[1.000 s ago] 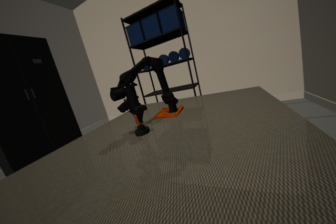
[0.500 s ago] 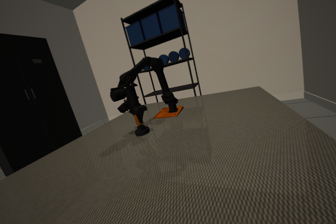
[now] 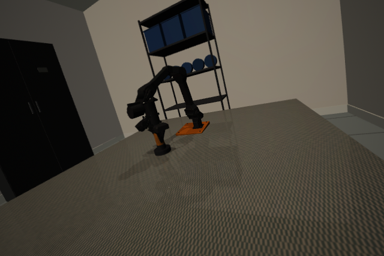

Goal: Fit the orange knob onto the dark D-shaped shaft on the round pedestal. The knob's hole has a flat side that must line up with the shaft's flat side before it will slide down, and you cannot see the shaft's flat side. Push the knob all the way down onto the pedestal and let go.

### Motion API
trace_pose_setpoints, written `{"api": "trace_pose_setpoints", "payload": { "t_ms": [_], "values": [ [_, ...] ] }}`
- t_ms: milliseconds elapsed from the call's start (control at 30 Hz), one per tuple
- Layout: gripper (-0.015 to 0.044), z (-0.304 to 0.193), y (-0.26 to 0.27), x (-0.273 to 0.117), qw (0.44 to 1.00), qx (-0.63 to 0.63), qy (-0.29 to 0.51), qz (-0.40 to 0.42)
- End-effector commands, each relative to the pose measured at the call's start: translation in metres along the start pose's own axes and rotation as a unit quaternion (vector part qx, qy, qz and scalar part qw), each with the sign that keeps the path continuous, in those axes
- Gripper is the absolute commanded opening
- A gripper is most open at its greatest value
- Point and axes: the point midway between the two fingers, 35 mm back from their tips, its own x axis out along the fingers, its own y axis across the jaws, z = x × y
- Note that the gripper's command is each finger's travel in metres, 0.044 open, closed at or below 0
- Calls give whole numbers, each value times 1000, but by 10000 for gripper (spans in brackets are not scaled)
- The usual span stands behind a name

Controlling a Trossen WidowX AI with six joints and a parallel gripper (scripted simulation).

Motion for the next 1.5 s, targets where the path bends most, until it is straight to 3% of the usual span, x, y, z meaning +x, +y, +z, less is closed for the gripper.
{"api": "trace_pose_setpoints", "payload": {
  "t_ms": [0,233,800,1000,1267,1467],
  "values": [
    [0,0,1,2,1000,2,-1,1],
    [0,0,0,1,1000,0,0,0],
    [440,0,0,1,1000,0,0,0],
    [440,0,0,-2,1000,0,0,0],
    [440,0,0,-92,1000,0,0,0],
    [440,3,0,-94,1000,0,0,0]
  ]
}}
